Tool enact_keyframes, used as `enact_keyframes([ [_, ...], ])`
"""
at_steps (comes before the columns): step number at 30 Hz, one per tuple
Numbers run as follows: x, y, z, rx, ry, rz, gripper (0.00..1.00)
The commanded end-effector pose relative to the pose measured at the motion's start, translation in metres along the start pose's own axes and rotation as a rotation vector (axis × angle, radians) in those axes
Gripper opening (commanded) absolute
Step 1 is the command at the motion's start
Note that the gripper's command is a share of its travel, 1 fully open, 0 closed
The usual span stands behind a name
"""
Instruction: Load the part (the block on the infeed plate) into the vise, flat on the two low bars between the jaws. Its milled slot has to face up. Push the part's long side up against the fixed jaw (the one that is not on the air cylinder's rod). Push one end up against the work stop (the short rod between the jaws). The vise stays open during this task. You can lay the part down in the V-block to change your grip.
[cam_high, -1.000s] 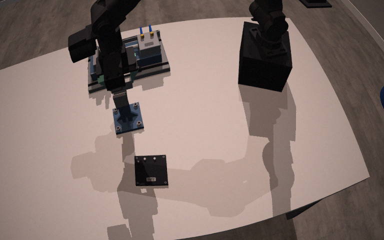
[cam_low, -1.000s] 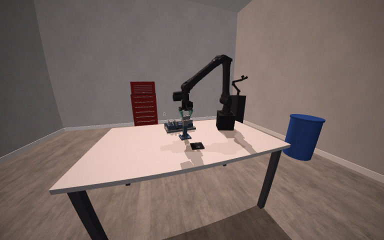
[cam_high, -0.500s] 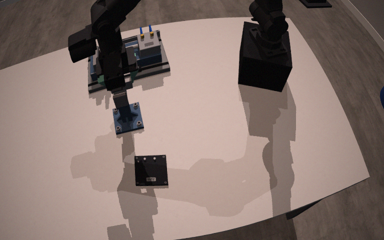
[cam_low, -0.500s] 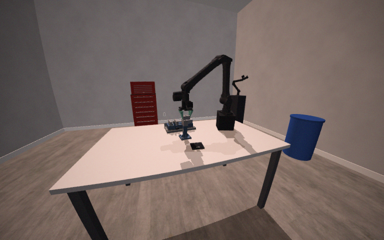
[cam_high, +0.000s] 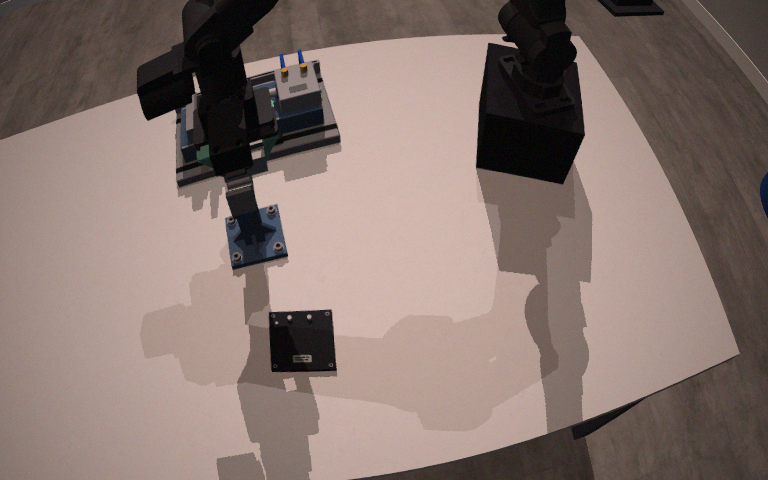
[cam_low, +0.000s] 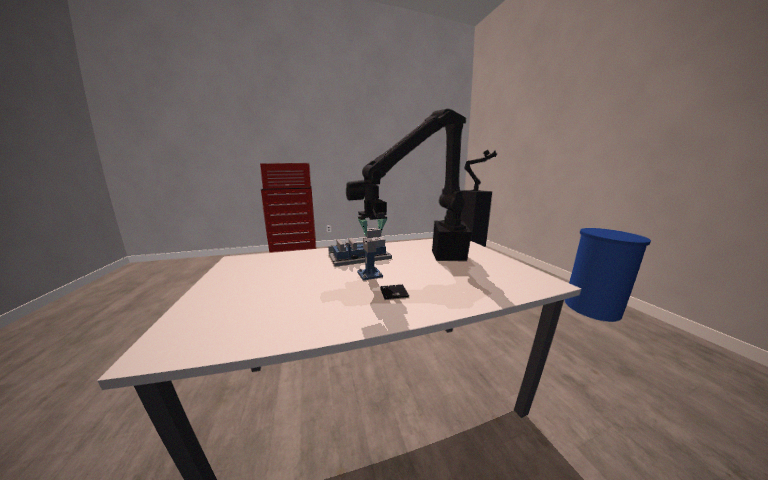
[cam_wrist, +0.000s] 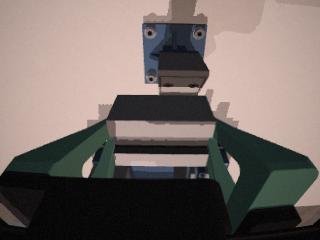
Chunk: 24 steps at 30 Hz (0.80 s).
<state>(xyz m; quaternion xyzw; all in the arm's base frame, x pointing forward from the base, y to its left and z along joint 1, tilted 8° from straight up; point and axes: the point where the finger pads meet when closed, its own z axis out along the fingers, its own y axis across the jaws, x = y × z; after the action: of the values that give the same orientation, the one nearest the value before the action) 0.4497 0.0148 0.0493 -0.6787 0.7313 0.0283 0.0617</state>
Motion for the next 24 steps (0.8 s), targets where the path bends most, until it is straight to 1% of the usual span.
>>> enact_keyframes([
  [1, 0.002, -0.028, -0.04, 0.086, -0.007, -0.003, 0.0],
  [4, 0.002, -0.028, -0.045, 0.086, -0.007, -0.003, 0.0],
  [6, 0.002, -0.028, -0.045, 0.086, -0.007, -0.003, 0.0],
  [21, 0.002, -0.026, -0.07, 0.088, -0.007, -0.003, 0.0],
  [24, 0.002, -0.026, -0.072, 0.088, -0.007, 0.0, 0.0],
])
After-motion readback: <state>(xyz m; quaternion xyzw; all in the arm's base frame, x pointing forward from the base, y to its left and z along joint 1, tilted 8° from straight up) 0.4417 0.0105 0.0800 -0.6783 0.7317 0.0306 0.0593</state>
